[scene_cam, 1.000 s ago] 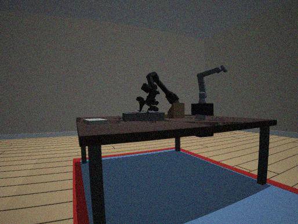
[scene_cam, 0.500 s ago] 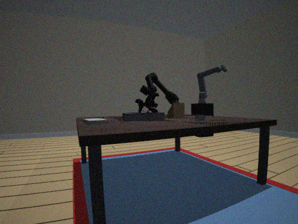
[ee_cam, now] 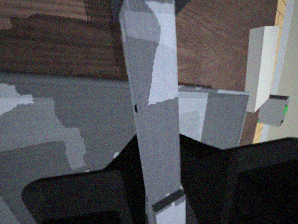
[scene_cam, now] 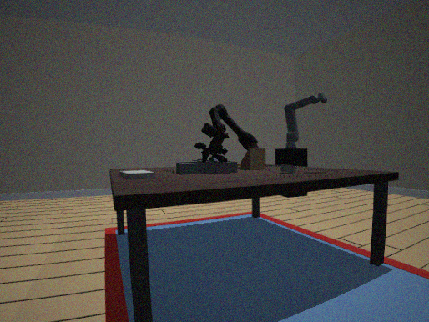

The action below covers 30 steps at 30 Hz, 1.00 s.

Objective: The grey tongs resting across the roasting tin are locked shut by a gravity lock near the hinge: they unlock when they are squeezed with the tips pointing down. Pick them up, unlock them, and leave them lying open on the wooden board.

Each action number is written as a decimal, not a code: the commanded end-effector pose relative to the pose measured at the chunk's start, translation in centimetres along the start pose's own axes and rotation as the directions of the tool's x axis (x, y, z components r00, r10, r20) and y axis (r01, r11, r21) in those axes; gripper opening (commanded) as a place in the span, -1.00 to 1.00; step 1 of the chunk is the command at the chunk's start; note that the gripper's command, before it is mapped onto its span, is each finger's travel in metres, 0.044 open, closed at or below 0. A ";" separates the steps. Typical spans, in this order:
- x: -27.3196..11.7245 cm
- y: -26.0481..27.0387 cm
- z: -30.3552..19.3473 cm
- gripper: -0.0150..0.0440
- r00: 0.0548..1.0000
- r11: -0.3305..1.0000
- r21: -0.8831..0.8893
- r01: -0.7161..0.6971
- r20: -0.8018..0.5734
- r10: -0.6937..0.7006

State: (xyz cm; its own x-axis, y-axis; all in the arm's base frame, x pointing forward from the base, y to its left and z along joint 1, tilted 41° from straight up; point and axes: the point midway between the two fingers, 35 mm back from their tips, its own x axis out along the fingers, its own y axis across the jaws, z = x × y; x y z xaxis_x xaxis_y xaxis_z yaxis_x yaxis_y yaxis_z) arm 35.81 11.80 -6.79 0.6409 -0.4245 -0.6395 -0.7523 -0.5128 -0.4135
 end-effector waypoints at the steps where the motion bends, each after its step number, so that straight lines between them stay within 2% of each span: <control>1: 0.0 -0.1 0.0 -0.48 1.000 1.000 0.002 0.002 0.000 -0.002; 7: -0.6 -0.5 0.1 -1.00 1.000 1.000 0.001 0.001 0.002 -0.001; 14: -6.5 -3.8 0.1 -1.00 1.000 1.000 -0.007 -0.001 0.010 0.001; 30: -6.7 -3.9 0.0 -1.00 1.000 1.000 -0.008 -0.001 0.010 0.001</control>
State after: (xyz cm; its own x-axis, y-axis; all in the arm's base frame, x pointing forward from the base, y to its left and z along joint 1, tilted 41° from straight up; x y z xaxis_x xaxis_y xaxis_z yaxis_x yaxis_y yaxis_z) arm 34.33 16.46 -1.46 0.6280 -0.4221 -0.6538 -0.7578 -0.5227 -0.3905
